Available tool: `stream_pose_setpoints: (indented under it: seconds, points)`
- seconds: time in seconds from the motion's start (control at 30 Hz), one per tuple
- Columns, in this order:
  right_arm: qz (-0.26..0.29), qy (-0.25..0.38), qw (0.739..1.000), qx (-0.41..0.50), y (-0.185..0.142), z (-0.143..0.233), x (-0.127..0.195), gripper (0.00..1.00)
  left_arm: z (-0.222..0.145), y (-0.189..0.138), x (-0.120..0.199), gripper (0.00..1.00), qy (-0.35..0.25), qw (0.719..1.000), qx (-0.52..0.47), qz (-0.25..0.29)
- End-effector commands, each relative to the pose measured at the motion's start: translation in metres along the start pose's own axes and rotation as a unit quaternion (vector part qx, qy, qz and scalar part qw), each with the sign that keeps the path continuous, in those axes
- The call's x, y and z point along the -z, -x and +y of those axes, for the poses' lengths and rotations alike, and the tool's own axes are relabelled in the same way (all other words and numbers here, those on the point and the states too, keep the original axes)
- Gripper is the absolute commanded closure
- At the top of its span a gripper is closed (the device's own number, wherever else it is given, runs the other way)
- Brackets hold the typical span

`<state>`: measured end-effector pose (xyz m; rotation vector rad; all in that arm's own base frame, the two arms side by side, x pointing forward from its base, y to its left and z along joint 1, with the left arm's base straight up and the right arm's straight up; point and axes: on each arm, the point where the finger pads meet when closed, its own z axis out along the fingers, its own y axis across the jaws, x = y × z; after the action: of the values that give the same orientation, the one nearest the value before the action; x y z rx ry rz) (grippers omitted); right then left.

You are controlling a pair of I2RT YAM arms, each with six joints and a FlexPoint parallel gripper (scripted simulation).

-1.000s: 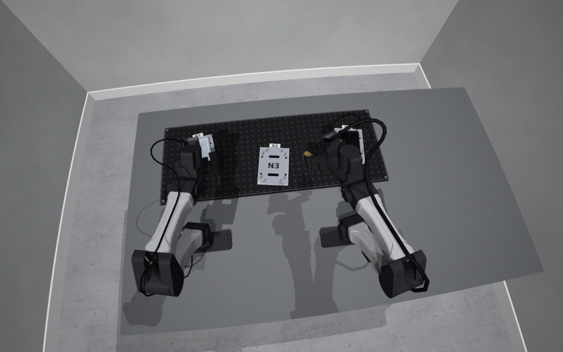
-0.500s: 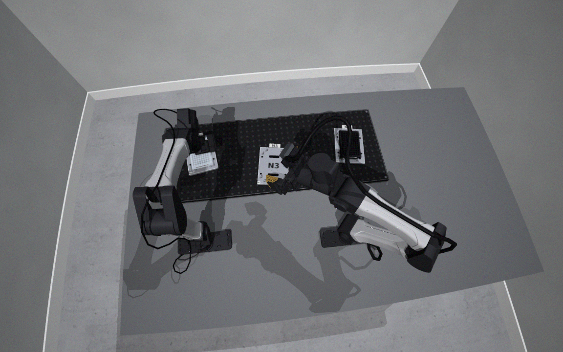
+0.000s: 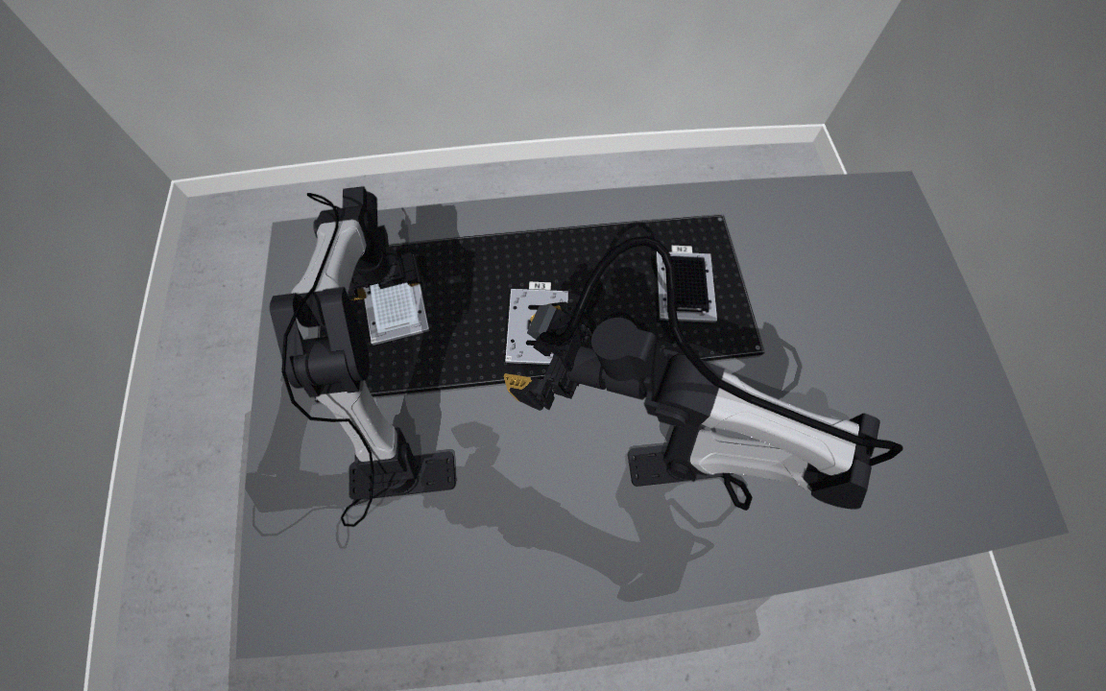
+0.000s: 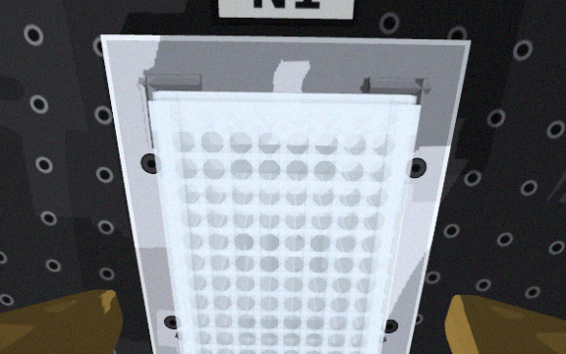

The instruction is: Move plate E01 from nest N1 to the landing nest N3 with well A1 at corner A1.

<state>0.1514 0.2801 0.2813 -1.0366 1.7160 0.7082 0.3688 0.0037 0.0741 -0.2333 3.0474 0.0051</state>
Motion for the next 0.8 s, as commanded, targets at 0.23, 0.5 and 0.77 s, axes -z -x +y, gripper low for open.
stream_pose_setpoints:
  seconds: [0.23,0.5,0.77]
  points:
    - [-0.007,-0.009,1.000,-0.008,0.013,-0.002,0.005,0.00,0.000,-0.005,-0.011,0.00,0.001,0.999,-0.007,0.040]
    - [-0.007,-0.007,1.000,-0.004,0.010,-0.002,0.003,0.00,-0.001,-0.015,-0.016,0.00,0.001,0.999,-0.006,0.040]
    - [-0.007,-0.007,1.000,-0.004,0.010,-0.002,0.003,0.00,-0.001,-0.020,-0.033,0.00,0.002,0.999,-0.005,0.048]
